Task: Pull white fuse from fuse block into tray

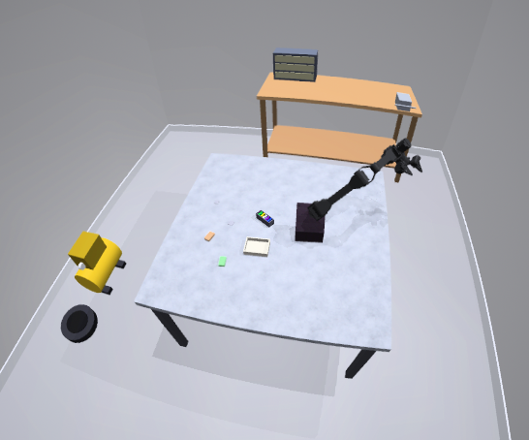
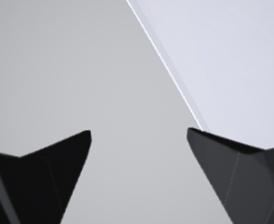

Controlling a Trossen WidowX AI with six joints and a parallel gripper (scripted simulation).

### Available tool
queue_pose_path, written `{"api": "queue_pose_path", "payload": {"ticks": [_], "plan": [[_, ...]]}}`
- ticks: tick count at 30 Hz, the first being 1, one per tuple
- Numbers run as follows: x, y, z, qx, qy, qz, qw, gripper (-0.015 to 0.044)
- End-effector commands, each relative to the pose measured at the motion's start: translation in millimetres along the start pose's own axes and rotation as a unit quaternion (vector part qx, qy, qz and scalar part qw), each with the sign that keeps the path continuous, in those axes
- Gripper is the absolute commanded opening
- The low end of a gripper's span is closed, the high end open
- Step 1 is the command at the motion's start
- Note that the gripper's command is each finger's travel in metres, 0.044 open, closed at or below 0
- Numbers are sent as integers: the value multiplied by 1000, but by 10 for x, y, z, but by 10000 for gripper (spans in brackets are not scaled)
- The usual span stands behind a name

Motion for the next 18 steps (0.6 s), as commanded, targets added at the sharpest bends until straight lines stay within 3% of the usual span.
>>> {"api": "queue_pose_path", "payload": {"ticks": [1,8,12,18], "plan": [[18,-12,-10,5,0,3,1000,374],[868,-469,-383,197,-14,133,971,190],[1462,-661,-637,313,-8,215,925,85],[2459,-777,-1090,485,26,337,807,68]]}}
Point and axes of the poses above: the point midway between the two fingers, 35 mm back from their tips, its own x axis back along the fingers, its own z axis across the jaws, y = z × x, the point moved 1 cm from there along x, back along the fingers, and after that the axes turned 5 degrees about -x, right-handed, at the moved point
